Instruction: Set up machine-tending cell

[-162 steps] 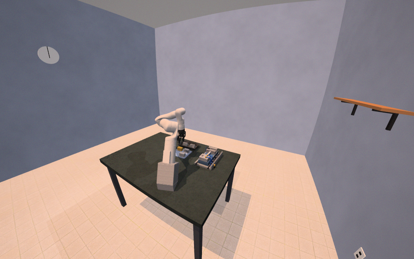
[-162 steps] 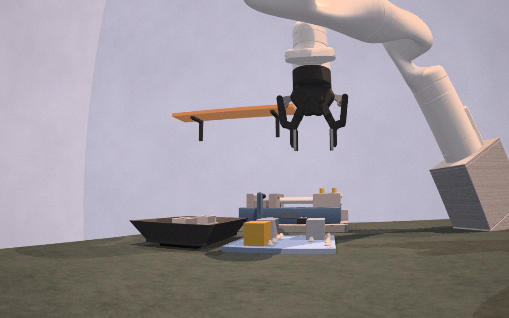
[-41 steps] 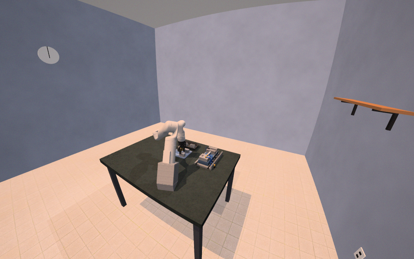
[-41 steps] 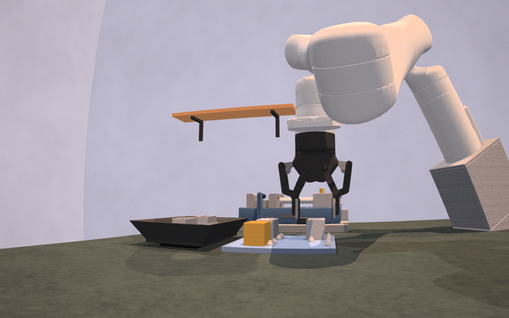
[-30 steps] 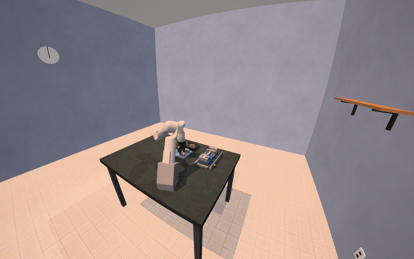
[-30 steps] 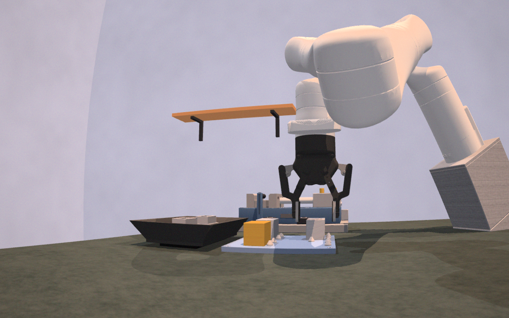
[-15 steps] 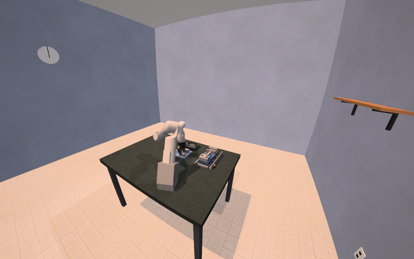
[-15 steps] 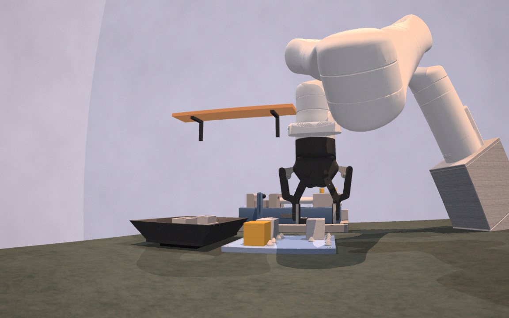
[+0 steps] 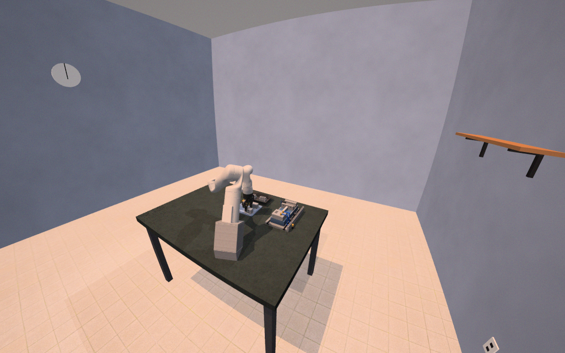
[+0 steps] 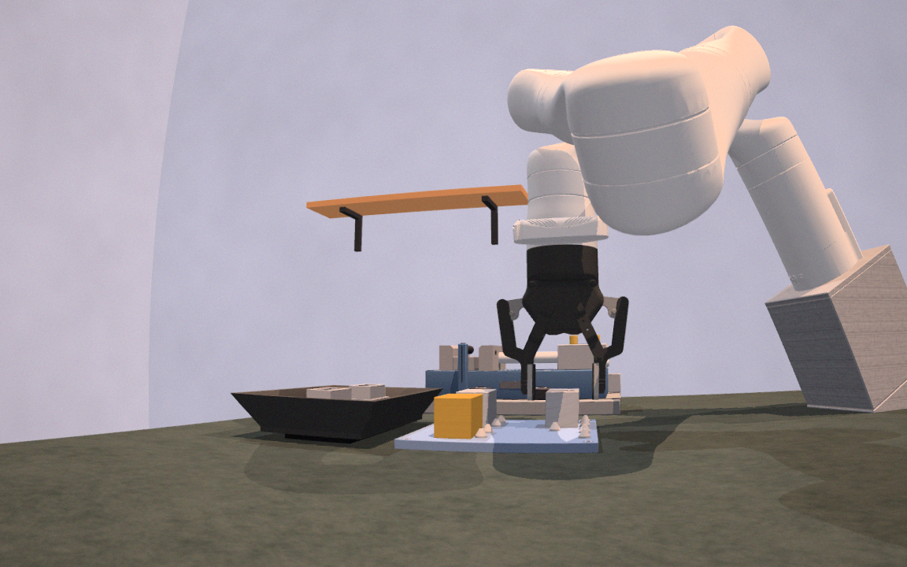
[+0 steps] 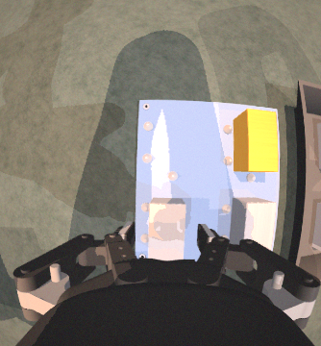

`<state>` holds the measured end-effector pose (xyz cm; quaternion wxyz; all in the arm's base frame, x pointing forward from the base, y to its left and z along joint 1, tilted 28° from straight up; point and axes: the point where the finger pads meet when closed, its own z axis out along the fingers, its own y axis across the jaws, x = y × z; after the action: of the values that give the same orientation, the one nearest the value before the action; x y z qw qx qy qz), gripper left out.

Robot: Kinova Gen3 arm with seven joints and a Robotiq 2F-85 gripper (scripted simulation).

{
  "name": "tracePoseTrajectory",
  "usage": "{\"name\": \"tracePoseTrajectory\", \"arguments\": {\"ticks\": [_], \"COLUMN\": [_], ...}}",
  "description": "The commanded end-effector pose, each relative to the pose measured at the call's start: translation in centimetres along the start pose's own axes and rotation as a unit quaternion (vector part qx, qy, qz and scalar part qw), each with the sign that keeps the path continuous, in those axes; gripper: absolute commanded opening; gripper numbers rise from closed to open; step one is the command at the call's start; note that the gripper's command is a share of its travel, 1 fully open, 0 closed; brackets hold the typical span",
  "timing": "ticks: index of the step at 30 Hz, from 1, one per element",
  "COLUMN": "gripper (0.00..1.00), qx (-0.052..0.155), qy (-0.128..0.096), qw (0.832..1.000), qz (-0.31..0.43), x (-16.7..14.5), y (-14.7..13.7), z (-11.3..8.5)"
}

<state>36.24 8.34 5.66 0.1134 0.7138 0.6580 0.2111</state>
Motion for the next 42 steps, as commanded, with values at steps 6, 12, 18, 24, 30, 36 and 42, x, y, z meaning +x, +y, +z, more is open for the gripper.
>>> {"name": "tracePoseTrajectory", "arguments": {"ticks": [6,12,18,24,30,36,42], "gripper": [0.67,0.67,0.67,0.67,0.0,0.0,0.0], "qx": [0.0,0.0,0.0,0.0,0.0,0.0,0.0], "qy": [0.0,0.0,0.0,0.0,0.0,0.0,0.0], "qw": [1.0,1.0,1.0,1.0,1.0,1.0,1.0], "qz": [0.0,0.0,0.0,0.0,0.0,0.0,0.0], "x": [0.02,0.02,0.02,0.02,0.02,0.02,0.02], "y": [0.03,0.03,0.03,0.03,0.03,0.03,0.03], "z": [-0.02,-0.02,-0.02,-0.02,-0.02,-0.02,-0.02]}}
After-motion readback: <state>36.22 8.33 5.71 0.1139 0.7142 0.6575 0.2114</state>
